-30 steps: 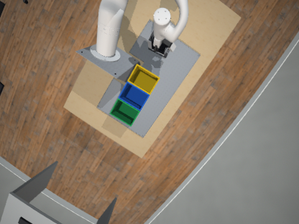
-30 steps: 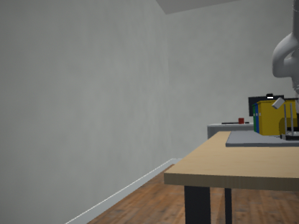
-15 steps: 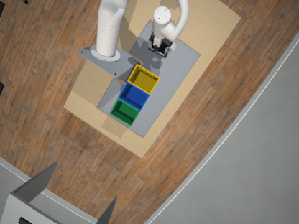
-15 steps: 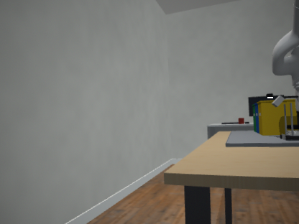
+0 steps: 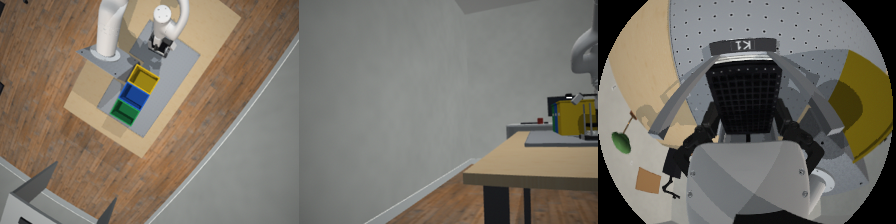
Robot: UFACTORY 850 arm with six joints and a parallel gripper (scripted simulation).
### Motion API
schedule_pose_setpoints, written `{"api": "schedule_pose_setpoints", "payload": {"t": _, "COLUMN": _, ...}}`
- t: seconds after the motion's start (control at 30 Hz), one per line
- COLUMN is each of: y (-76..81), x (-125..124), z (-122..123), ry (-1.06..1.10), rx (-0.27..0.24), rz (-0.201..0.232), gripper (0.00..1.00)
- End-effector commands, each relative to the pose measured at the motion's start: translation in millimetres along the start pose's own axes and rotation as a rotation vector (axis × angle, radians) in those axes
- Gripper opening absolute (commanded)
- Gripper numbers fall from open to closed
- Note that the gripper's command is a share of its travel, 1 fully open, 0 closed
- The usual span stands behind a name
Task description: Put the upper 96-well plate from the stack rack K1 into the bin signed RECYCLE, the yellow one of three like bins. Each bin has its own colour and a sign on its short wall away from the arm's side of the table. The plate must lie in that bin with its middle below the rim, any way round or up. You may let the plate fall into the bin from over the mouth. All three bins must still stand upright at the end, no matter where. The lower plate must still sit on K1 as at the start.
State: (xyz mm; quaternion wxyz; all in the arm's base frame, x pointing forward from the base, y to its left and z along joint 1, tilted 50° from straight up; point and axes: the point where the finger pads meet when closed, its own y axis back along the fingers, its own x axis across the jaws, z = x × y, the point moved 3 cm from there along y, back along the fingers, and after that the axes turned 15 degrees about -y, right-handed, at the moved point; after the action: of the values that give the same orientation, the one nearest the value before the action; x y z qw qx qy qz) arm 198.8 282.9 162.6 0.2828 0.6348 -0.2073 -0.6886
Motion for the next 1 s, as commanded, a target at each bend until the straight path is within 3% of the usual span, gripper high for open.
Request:
{"api": "schedule_pose_setpoints", "payload": {"t": 0.0, "y": 1.6, "x": -0.1, "z": -0.2, "ry": 0.000, "rx": 0.000, "rz": 0.000, "gripper": 0.00}}
{"api": "schedule_pose_setpoints", "payload": {"t": 0.2, "y": 1.6, "x": -0.1, "z": -0.2, "ry": 0.000, "rx": 0.000, "rz": 0.000, "gripper": 0.00}}
{"api": "schedule_pose_setpoints", "payload": {"t": 0.97, "y": 36.6, "x": -0.1, "z": -0.3, "ry": 0.000, "rx": 0.000, "rz": 0.000, "gripper": 0.00}}
